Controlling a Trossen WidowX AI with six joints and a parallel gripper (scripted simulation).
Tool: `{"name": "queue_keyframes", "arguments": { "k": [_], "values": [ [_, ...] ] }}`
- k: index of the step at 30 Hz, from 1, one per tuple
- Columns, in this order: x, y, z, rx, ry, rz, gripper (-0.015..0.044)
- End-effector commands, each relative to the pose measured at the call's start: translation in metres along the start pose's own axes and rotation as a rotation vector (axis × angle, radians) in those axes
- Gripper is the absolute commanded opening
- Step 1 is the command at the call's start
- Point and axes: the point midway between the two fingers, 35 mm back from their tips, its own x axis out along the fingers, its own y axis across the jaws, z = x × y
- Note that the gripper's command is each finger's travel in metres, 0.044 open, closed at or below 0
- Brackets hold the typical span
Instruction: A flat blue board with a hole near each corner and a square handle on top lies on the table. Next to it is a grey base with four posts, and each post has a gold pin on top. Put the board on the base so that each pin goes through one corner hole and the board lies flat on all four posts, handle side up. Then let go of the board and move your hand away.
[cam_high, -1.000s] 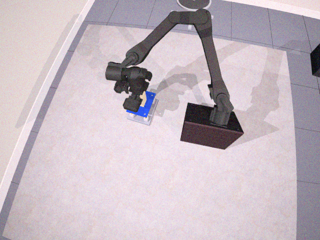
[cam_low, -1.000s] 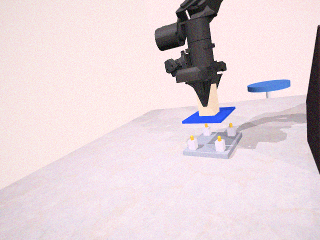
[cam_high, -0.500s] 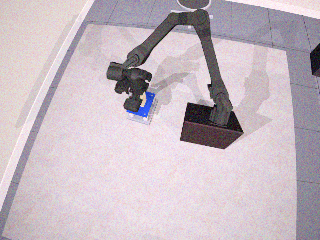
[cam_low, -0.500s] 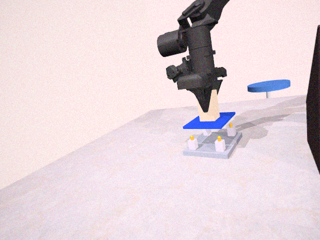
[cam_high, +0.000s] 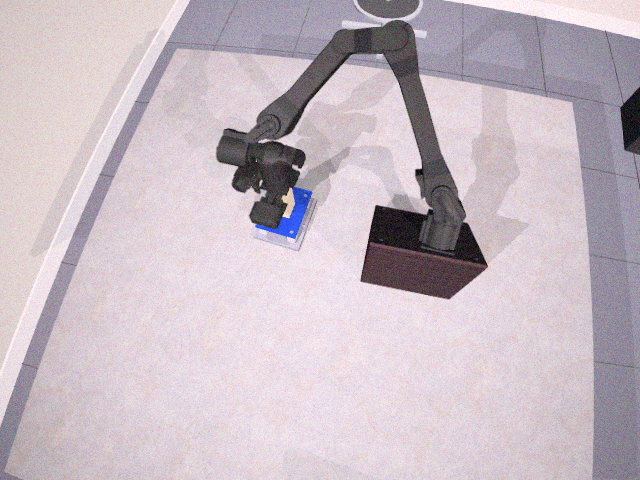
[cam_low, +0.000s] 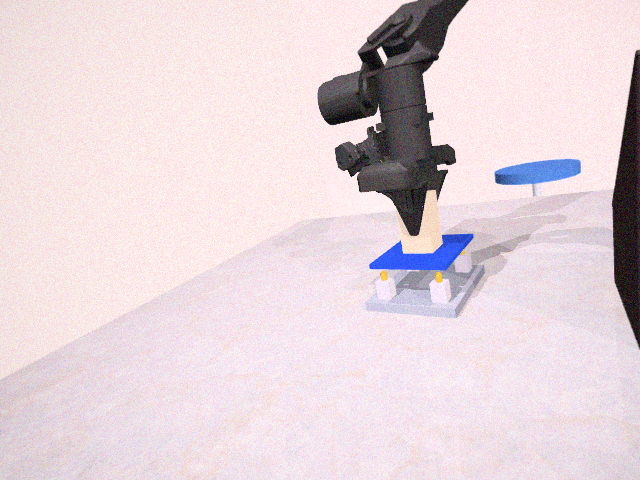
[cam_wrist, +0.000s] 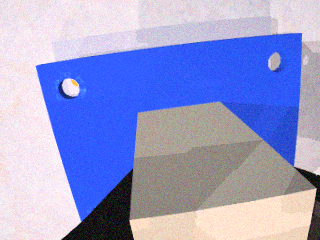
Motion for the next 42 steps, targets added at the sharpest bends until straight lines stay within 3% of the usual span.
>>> {"name": "queue_keyframes", "arguments": {
  "k": [1,33,42],
  "values": [
    [-0.001,0.0,0.001,0.002,-0.003,0.0,0.0],
    [0.011,0.0,0.001,-0.003,-0.003,0.0,0.0],
    [0.01,0.0,0.001,0.002,-0.003,-0.001,0.0236]
  ]
}}
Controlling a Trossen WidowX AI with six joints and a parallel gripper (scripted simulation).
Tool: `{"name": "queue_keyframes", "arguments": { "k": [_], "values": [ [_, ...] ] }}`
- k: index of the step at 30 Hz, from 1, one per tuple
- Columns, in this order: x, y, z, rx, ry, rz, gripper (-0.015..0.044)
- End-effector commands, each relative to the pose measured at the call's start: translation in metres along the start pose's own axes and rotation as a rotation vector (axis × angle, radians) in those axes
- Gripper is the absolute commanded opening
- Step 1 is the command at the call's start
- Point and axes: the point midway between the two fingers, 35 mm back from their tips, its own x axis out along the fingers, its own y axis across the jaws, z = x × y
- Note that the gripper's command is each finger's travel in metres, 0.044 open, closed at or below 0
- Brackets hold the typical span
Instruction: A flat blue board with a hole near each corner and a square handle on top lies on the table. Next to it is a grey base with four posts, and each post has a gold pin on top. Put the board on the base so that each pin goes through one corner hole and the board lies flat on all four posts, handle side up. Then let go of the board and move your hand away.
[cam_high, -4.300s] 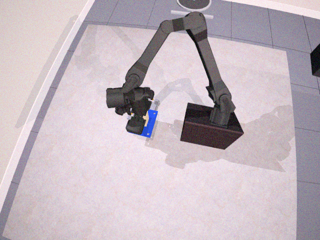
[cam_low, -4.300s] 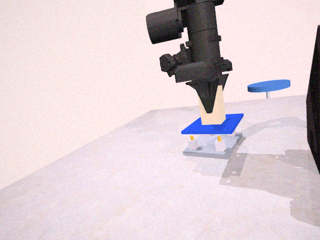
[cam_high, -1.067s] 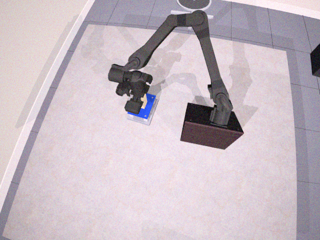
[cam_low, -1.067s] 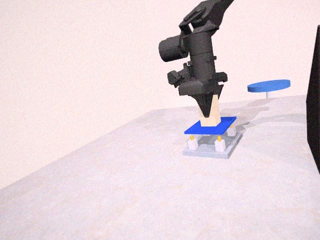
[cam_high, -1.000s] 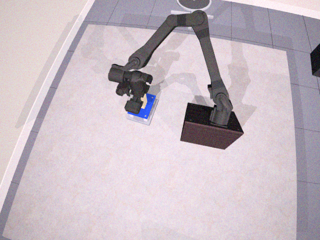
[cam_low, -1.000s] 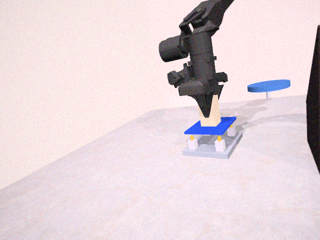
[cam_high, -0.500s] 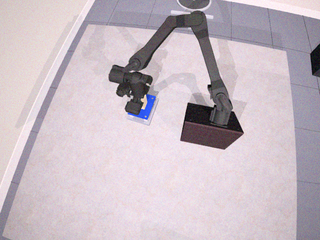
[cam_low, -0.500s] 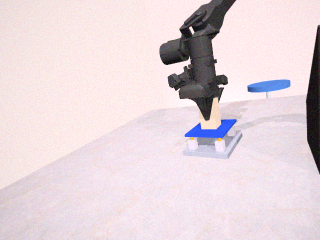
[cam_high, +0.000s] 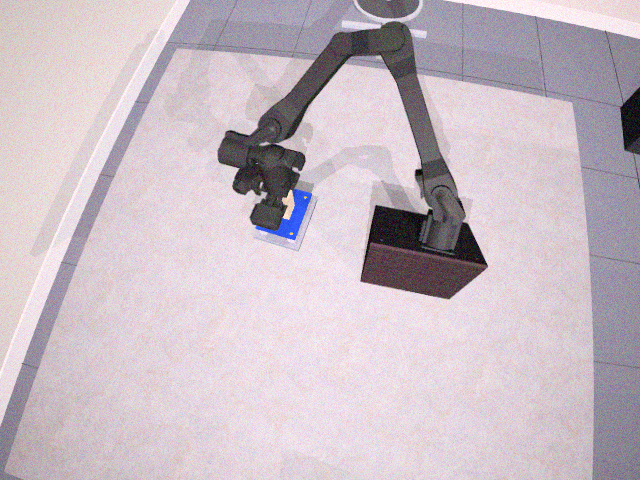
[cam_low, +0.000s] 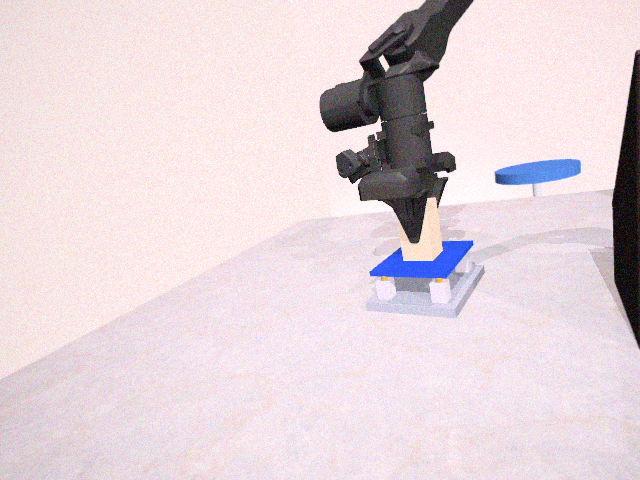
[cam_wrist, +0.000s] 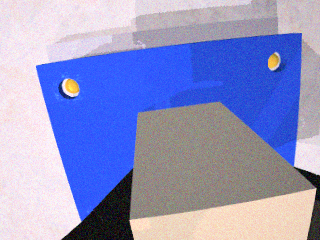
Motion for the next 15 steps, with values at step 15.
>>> {"name": "queue_keyframes", "arguments": {
  "k": [15],
  "values": [
    [-0.039,0.001,0.0,0.0,0.0,0.002,0.044]
  ]
}}
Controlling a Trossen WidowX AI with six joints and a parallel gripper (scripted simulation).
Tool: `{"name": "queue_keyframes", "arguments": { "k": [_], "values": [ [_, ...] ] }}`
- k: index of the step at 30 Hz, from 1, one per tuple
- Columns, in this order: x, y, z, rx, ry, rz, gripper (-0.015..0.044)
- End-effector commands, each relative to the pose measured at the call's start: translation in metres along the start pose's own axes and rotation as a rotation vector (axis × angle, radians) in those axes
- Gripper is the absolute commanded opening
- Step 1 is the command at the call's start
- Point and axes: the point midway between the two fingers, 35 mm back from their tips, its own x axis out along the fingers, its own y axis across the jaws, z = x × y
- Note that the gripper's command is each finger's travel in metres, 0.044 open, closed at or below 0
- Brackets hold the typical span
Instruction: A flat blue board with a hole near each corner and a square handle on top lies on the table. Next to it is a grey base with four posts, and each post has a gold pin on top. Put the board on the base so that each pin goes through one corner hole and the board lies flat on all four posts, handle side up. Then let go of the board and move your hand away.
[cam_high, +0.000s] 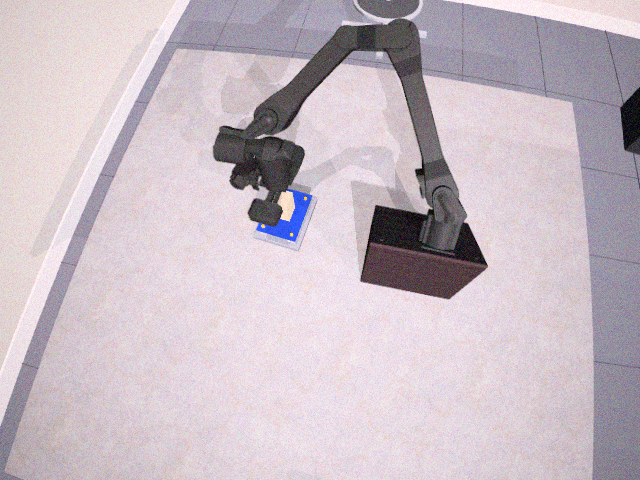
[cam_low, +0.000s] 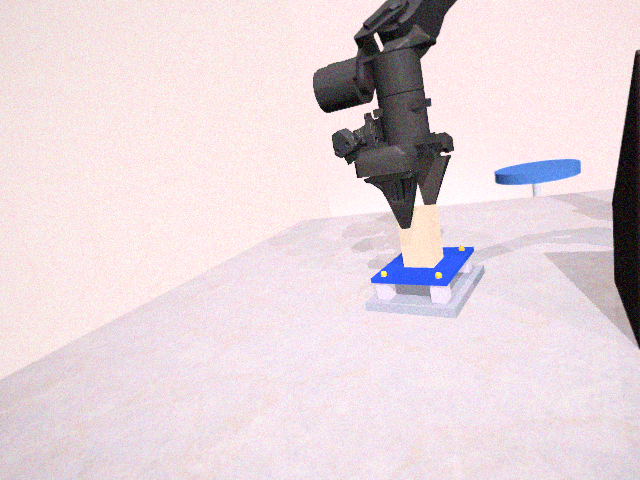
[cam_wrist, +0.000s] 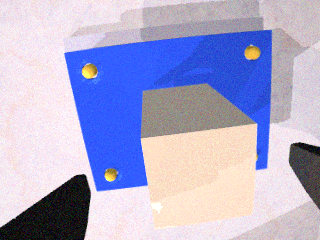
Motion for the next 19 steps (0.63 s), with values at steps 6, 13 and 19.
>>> {"name": "queue_keyframes", "arguments": {
  "k": [6,13,19],
  "values": [
    [-0.047,-0.001,0.0,0.004,-0.009,0.0,0.044],
    [-0.056,-0.001,-0.001,0.003,-0.01,0.0,0.044],
    [-0.056,-0.001,-0.001,0.003,-0.01,0.0,0.044]
  ]
}}
